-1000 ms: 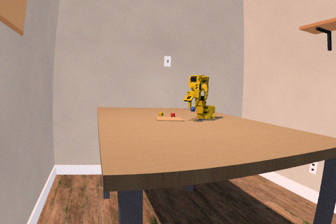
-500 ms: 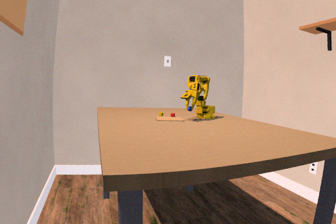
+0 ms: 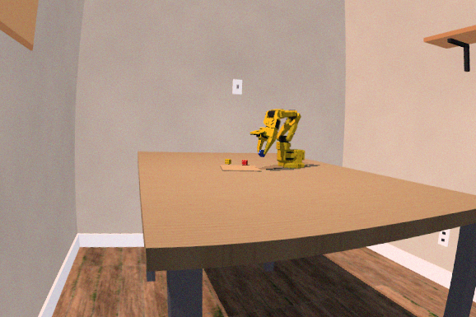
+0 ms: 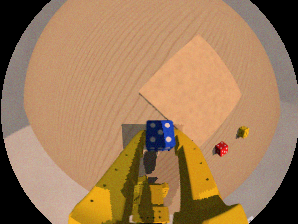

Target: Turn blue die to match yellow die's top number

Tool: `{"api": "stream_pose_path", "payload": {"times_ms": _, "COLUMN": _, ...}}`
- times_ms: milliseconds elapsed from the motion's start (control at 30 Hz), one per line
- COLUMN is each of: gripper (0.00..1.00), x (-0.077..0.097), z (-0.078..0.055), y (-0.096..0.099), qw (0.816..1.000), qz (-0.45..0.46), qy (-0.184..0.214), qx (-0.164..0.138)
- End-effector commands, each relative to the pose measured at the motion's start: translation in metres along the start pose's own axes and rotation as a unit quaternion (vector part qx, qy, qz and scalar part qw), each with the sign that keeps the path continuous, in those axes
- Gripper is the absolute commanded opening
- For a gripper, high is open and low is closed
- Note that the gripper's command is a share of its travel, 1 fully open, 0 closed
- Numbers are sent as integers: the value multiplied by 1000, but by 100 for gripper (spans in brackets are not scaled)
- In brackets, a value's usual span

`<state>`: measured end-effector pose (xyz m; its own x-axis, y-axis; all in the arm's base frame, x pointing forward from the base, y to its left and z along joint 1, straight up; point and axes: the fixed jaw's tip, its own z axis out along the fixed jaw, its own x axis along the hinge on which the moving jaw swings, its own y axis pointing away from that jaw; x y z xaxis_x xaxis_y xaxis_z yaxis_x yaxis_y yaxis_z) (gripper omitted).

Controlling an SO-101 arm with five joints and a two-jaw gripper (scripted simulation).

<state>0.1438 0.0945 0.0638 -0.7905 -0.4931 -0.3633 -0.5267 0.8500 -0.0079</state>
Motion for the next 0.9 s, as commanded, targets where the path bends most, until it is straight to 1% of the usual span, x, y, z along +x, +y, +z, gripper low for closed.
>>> {"api": "stream_pose_path", "payload": {"times_ms": 0, "gripper": 0, "x": -15, "z": -10, "y": -4, "qw": 998, "qz": 5, "qy": -55, "qx": 5}}
{"api": "stream_pose_path", "payload": {"times_ms": 200, "gripper": 0, "x": -16, "z": -9, "y": -4, "qw": 998, "qz": 5, "qy": -56, "qx": 5}}
{"api": "stream_pose_path", "payload": {"times_ms": 333, "gripper": 0, "x": -18, "z": -8, "y": -7, "qw": 997, "qz": 12, "qy": -72, "qx": 9}}
{"api": "stream_pose_path", "payload": {"times_ms": 433, "gripper": 0, "x": -22, "z": -6, "y": -11, "qw": 995, "qz": 22, "qy": -95, "qx": 15}}
{"api": "stream_pose_path", "payload": {"times_ms": 600, "gripper": 0, "x": -31, "z": -3, "y": -22, "qw": 987, "qz": 44, "qy": -151, "qx": 30}}
{"api": "stream_pose_path", "payload": {"times_ms": 667, "gripper": 0, "x": -31, "z": -3, "y": -22, "qw": 987, "qz": 44, "qy": -151, "qx": 30}}
{"api": "stream_pose_path", "payload": {"times_ms": 867, "gripper": 0, "x": -39, "z": -2, "y": -36, "qw": 973, "qz": 69, "qy": -215, "qx": 51}}
